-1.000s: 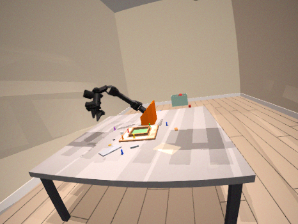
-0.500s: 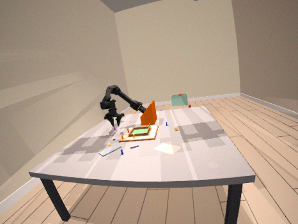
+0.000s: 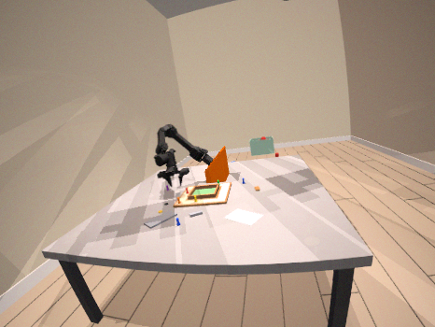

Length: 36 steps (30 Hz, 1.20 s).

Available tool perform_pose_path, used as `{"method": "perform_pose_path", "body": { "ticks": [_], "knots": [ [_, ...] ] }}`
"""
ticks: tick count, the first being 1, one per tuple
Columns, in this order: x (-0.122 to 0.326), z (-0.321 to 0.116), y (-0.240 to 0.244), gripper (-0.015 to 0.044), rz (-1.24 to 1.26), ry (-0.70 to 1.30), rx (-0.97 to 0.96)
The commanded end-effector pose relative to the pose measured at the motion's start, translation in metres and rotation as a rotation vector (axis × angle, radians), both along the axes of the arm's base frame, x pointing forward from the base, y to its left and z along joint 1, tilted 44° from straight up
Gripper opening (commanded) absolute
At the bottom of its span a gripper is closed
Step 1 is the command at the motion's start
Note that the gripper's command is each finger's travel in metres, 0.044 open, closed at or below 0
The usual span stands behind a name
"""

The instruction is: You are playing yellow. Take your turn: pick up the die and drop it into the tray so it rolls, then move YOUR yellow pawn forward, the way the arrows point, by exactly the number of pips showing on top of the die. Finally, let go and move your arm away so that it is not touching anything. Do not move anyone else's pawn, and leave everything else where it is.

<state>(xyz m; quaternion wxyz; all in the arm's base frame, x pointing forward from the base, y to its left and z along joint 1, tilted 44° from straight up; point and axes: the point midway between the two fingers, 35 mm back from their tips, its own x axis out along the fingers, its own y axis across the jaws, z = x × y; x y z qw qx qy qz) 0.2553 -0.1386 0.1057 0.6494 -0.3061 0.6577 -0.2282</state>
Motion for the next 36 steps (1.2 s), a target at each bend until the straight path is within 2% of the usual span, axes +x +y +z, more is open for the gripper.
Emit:
{"method": "perform_pose_path", "body": {
  "ticks": [1,28,34,36],
  "knots": [
    [0.000,-0.007,-0.006,0.0275,0.006,0.006,-0.003],
    [0.000,-0.036,-0.036,0.0275,0.006,0.007,-0.005],
    [0.000,-0.036,-0.036,0.0118,0.006,0.007,-0.005],
    [0.000,-0.036,-0.036,0.0104,0.006,0.007,-0.005]
  ]
}}
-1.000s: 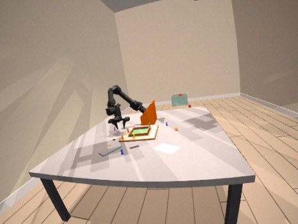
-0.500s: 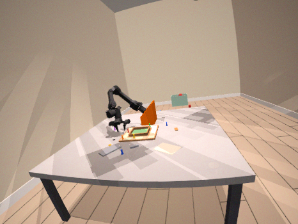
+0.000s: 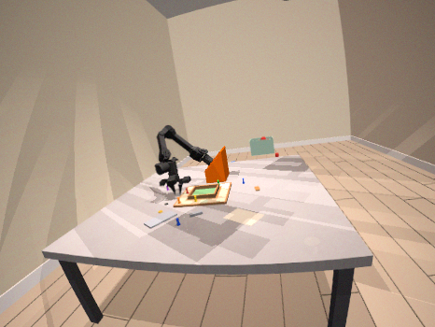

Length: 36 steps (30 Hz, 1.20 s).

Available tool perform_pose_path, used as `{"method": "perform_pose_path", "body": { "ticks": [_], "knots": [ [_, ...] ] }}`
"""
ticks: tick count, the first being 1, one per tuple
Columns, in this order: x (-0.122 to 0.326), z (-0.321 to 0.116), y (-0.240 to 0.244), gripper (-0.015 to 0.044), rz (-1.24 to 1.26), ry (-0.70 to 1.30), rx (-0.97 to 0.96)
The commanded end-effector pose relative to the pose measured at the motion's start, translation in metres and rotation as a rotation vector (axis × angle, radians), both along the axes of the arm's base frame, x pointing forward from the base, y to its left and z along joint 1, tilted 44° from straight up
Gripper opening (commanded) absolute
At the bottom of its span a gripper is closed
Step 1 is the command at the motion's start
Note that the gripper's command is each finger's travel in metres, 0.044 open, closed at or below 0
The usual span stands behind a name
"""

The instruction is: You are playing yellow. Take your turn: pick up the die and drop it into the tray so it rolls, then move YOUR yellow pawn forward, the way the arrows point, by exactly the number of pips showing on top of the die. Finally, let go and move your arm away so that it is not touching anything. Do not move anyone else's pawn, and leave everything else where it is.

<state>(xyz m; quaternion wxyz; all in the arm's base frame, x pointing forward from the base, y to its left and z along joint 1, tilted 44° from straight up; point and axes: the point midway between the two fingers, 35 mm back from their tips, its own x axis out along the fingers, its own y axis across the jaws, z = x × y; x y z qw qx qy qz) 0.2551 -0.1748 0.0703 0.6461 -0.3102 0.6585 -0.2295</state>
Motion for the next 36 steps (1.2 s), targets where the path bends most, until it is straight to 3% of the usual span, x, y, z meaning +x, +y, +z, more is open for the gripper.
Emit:
{"method": "perform_pose_path", "body": {
  "ticks": [1,5,8,27,36],
  "knots": [
    [0.001,-0.001,0.000,0.0097,0.004,0.000,0.004],
    [0.001,-0.001,0.000,0.0071,0.004,0.000,0.004],
    [0.002,0.002,0.003,0.0000,0.004,0.000,0.006],
    [0.002,0.086,0.080,0.0000,0.004,0.001,0.010],
    [0.008,0.077,0.091,0.0000,0.092,0.086,0.010]
  ]
}}
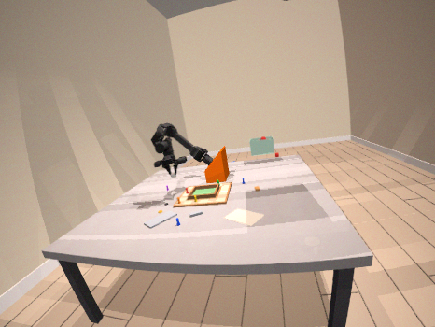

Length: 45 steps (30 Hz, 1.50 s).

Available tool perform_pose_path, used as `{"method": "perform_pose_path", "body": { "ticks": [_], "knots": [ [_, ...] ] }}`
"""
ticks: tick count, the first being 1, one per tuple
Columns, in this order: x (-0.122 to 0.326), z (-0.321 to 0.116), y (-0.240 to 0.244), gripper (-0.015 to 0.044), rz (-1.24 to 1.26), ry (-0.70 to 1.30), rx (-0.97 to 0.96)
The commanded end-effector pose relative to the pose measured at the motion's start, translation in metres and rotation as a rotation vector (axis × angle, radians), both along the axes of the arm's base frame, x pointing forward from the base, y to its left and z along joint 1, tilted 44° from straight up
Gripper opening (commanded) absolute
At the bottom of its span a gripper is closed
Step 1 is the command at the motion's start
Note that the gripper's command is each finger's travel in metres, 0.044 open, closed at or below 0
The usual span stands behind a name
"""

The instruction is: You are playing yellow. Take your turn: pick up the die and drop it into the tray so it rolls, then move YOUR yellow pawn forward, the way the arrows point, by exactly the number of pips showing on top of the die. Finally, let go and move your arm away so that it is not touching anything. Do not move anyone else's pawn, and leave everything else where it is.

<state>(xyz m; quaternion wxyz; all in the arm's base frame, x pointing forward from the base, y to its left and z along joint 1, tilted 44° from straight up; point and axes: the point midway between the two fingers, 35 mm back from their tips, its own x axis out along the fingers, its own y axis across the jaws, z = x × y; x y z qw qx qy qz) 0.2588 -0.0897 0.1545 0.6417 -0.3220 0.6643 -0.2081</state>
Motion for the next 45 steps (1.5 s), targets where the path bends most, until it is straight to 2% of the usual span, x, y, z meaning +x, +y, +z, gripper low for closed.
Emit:
{"method": "perform_pose_path", "body": {
  "ticks": [1,19,37,45],
  "knots": [
    [0.006,-0.011,0.009,0.0000,0.080,0.077,-0.003],
    [0.022,-0.078,0.054,0.0000,0.534,0.509,-0.012],
    [0.015,-0.144,0.095,0.0000,0.979,0.946,-0.040],
    [0.013,-0.151,0.097,0.0000,1.020,0.980,-0.019]
  ]
}}
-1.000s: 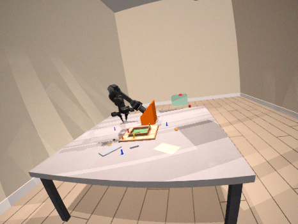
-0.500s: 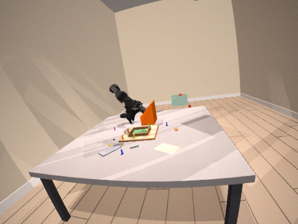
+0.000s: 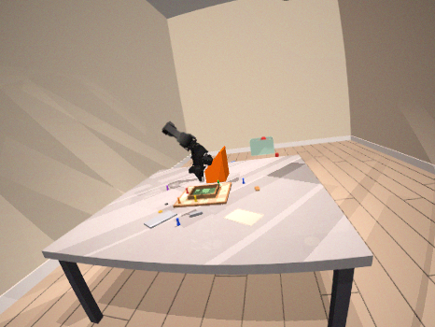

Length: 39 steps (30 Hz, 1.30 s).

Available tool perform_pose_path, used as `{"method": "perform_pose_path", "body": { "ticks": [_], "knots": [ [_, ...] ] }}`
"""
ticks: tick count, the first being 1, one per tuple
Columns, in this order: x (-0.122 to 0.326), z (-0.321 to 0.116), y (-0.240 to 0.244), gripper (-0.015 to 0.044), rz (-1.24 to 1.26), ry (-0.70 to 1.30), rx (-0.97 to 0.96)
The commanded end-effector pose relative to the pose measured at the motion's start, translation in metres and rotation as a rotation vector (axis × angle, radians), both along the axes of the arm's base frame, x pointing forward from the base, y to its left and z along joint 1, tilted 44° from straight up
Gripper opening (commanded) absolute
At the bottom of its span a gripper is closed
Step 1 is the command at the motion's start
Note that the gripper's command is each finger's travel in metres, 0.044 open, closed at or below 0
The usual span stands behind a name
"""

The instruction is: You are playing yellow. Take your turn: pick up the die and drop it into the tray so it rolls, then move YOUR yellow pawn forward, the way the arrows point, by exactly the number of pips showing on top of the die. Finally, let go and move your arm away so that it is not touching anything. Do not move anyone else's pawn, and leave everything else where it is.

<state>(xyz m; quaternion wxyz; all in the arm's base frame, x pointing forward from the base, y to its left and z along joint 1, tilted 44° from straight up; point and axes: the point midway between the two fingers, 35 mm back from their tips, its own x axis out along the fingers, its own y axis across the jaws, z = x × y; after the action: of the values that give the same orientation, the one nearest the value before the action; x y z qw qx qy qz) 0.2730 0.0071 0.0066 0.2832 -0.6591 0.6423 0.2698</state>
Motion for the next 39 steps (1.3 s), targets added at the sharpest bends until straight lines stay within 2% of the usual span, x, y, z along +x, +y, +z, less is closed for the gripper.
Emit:
{"method": "perform_pose_path", "body": {
  "ticks": [1,14,26,30,35,39],
  "knots": [
    [-0.002,-0.004,0.000,0.0000,-0.005,0.027,0.043],
    [-0.012,-0.015,-0.006,0.0000,-0.055,0.106,0.461],
    [-0.014,-0.018,-0.008,0.0000,0.021,0.033,0.828],
    [-0.014,-0.017,-0.009,0.0000,0.028,0.025,0.846],
    [0.001,0.029,-0.002,0.0000,0.028,0.024,0.847],
    [-0.001,0.030,-0.002,0.0000,0.028,0.024,0.847]
  ]
}}
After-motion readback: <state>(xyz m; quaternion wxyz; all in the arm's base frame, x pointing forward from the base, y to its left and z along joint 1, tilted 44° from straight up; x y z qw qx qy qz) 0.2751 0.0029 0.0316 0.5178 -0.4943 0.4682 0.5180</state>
